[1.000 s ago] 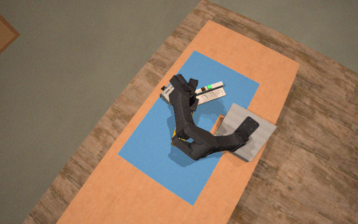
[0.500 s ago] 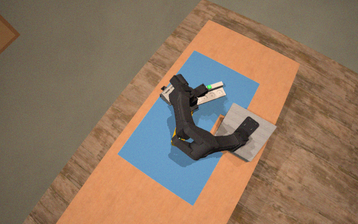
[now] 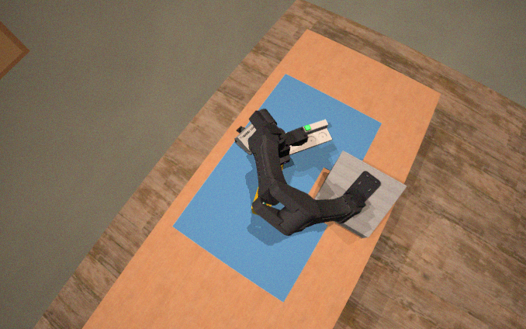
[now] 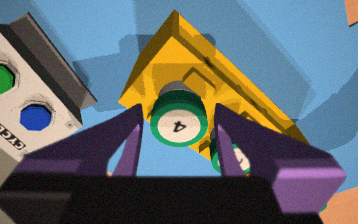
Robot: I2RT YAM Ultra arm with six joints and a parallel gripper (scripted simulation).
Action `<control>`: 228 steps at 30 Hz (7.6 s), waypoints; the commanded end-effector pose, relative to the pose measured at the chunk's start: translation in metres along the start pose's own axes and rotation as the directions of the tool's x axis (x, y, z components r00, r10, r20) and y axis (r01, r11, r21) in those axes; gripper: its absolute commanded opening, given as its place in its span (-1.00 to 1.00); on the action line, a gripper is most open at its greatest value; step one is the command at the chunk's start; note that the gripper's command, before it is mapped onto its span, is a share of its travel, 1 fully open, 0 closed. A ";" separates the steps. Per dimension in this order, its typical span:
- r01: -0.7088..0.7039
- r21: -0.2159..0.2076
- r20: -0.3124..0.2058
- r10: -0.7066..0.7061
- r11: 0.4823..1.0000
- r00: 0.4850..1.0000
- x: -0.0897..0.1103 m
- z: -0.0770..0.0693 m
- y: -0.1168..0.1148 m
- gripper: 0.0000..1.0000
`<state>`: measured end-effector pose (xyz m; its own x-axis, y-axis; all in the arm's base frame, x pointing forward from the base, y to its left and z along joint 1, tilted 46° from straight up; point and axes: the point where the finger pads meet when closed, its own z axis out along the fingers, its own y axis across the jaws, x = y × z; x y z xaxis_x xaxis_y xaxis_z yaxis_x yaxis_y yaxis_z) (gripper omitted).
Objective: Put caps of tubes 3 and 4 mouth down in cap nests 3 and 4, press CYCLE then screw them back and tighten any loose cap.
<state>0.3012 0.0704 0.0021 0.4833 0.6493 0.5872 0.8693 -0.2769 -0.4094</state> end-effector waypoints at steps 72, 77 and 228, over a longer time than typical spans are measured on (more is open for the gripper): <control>0.879 0.001 0.012 -0.879 -0.477 -0.477 -0.002 -0.007 0.003 -0.02; 0.879 0.001 0.012 -0.879 -0.477 -0.477 -0.002 -0.007 0.003 -1.00; 0.932 0.000 0.012 -0.932 -0.362 -0.362 -0.001 -0.006 0.003 -0.02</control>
<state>0.3005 0.0694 0.0029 -0.9503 0.1330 0.2816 0.2922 0.6934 0.6586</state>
